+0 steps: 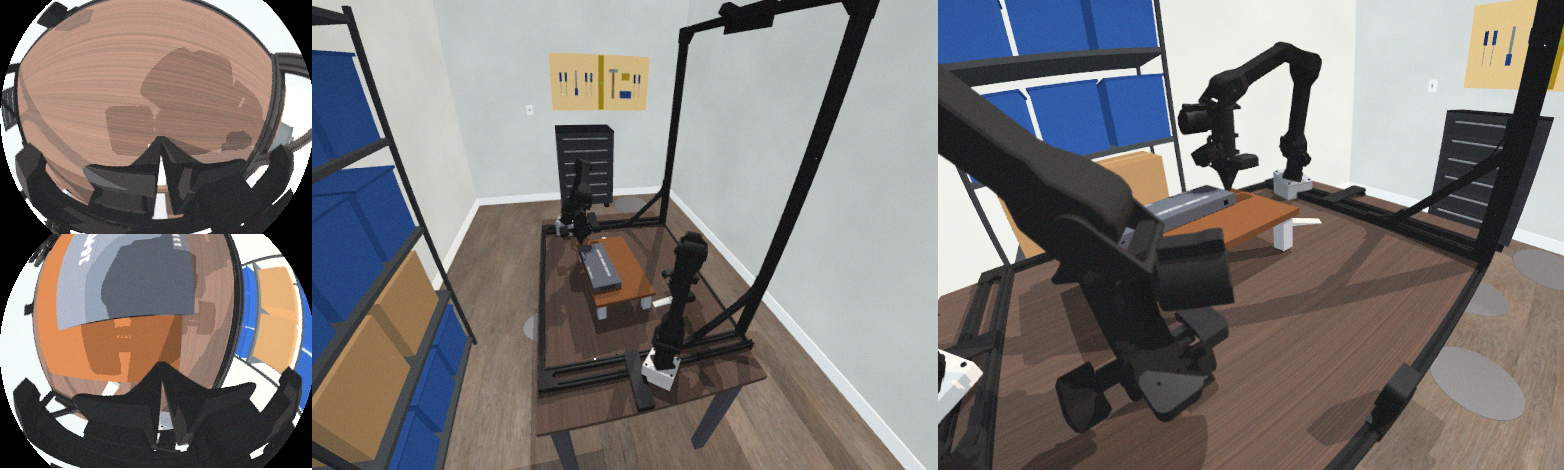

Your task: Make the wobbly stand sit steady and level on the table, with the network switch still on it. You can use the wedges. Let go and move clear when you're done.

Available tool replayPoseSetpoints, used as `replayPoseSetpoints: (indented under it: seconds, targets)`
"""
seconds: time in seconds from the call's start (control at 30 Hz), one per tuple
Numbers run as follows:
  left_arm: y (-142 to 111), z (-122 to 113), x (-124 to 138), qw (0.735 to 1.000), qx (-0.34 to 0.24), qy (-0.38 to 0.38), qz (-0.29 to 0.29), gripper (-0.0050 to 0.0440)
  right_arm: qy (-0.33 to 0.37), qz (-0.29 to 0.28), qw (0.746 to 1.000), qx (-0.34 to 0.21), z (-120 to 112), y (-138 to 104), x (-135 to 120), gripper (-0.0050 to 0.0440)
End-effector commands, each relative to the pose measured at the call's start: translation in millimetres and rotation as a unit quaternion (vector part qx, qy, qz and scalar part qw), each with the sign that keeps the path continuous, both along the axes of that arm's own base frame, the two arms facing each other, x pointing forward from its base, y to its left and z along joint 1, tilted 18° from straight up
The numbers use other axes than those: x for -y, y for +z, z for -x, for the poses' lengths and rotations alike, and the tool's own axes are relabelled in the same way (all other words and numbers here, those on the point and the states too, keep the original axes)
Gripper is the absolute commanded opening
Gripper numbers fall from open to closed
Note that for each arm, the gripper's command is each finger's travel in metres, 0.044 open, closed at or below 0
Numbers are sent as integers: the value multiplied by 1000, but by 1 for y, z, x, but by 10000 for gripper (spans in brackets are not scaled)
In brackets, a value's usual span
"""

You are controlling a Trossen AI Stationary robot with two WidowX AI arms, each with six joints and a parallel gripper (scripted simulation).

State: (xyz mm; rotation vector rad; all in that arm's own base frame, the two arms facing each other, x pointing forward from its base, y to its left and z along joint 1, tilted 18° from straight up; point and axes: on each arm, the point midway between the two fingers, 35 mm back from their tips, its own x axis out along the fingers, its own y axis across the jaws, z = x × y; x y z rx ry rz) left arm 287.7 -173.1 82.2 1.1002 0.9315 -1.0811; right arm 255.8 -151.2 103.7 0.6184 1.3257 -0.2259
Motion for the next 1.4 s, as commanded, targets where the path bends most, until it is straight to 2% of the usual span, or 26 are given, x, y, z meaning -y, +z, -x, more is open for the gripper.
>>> replayPoseSetpoints:
  seconds: [0.0, 0.13, 0.17, 0.7, 0.73, 1.27, 1.3, 1.37]
  targets:
    - [1, 0, 0, 1000, 3, -3, 2, 0, 2, -6, 1000, -8, 0, -8, -3, 0]
    - [1, 0, 0, 1000, 3, -3, 2, 0, 2, -6, 1000, -8, 0, -8, -3, 0]
    - [-1, 1, -12, 1000, 3, -3, 2, 0, 2, -6, 1000, -8, 0, -8, -3, 0]
    - [-1, 1, -12, 1000, 3, -3, 2, 0, 2, -6, 1000, -8, 0, -8, -3, 0]
    - [-4, 1, -24, 1000, 3, -3, 2, 0, 2, -6, 1000, -8, 0, -8, -3, 0]
    - [-4, 1, -24, 1000, 3, -3, 2, 0, 2, -6, 1000, -8, 0, -8, -3, 0]
    - [-7, 2, -37, 1000, 3, -3, 2, 0, 2, -6, 1000, -8, 0, -8, -3, 0]
    - [-7, 2, -37, 1000, 3, -3, 2, 0, 2, -6, 1000, -8, 0, -8, -3, 0]
